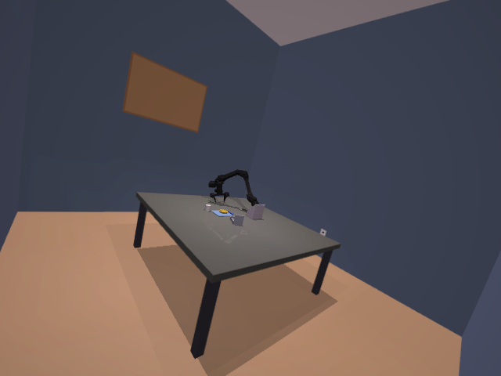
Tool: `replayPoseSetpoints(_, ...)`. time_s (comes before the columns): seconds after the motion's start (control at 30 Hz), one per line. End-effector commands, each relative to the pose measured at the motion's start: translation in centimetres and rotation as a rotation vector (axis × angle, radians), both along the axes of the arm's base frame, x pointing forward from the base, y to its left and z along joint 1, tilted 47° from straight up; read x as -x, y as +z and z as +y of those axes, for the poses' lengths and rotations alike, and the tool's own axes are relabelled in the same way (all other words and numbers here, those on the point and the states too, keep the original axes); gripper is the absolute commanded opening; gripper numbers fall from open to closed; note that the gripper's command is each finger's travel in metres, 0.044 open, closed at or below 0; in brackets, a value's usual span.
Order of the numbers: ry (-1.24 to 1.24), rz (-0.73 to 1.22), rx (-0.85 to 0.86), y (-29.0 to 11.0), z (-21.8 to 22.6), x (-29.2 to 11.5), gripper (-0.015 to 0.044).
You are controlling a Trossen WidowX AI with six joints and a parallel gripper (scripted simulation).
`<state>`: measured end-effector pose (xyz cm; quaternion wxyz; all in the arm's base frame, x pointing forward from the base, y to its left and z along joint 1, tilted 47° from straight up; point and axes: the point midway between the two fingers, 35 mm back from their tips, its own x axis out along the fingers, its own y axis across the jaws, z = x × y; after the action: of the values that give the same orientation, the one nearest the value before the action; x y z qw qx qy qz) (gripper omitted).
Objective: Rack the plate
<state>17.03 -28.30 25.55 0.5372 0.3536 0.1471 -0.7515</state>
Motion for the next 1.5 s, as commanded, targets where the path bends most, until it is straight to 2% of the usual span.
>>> replayPoseSetpoints(0.0,0.097,0.065,-0.041,-1.4,0.9,-1.6,0.0400)
replayPoseSetpoints(0.7,0.639,0.488,-0.134,-7.5,8.4,-8.9,0.0400)
replayPoseSetpoints(1.47,1.218,1.017,-0.130,-13.7,18.7,-11.8,0.0400)
